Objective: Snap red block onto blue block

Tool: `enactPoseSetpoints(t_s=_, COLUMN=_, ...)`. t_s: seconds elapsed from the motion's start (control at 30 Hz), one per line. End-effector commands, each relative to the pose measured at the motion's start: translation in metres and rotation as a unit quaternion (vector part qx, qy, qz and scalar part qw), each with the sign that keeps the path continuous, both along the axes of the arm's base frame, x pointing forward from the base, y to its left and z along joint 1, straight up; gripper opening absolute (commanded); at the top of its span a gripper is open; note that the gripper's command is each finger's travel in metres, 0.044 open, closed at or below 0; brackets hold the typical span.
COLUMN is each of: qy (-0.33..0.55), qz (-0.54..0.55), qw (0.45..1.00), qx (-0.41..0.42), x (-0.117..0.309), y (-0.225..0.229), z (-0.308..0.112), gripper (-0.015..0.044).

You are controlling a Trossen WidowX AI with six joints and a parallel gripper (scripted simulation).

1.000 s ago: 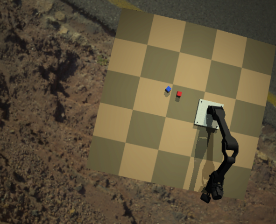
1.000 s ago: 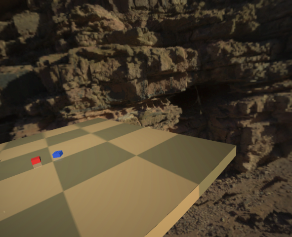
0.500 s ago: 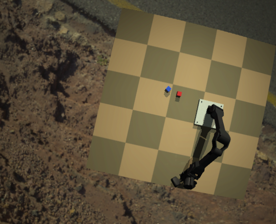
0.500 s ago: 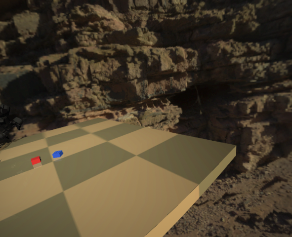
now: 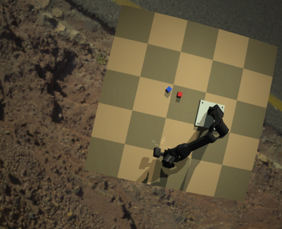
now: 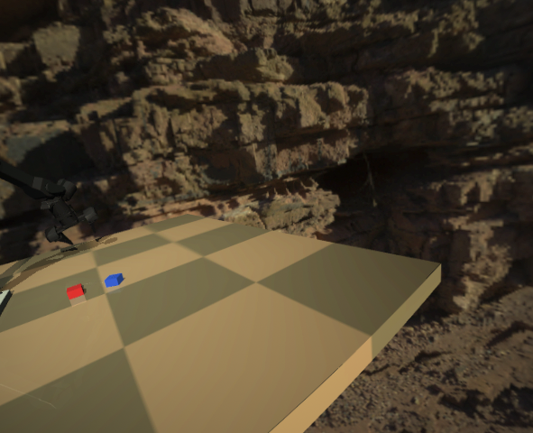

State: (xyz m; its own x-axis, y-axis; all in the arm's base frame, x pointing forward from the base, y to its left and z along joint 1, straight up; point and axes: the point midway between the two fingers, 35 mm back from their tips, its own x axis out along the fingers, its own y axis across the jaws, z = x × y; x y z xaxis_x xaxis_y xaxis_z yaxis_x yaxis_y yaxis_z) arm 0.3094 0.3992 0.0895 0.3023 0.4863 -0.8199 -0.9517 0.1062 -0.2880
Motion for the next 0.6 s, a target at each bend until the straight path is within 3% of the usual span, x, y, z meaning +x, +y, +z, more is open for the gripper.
enactPoseSetpoints(t_s=0.0, qy=0.028, qz=-0.078, qw=0.996, qx=-0.021, x=0.029, y=-0.053, z=-0.004, gripper=0.0440)
enactPoseSetpoints(t_s=0.3, qy=0.106, qz=-0.290, qw=0.949, qx=-0.056, x=0.071, y=-0.209, z=-0.007, gripper=0.0440)
enactPoseSetpoints(t_s=0.57, qy=0.185, qz=-0.478, qw=0.855, qx=-0.071, x=0.053, y=-0.348, z=-0.007, gripper=0.0440)
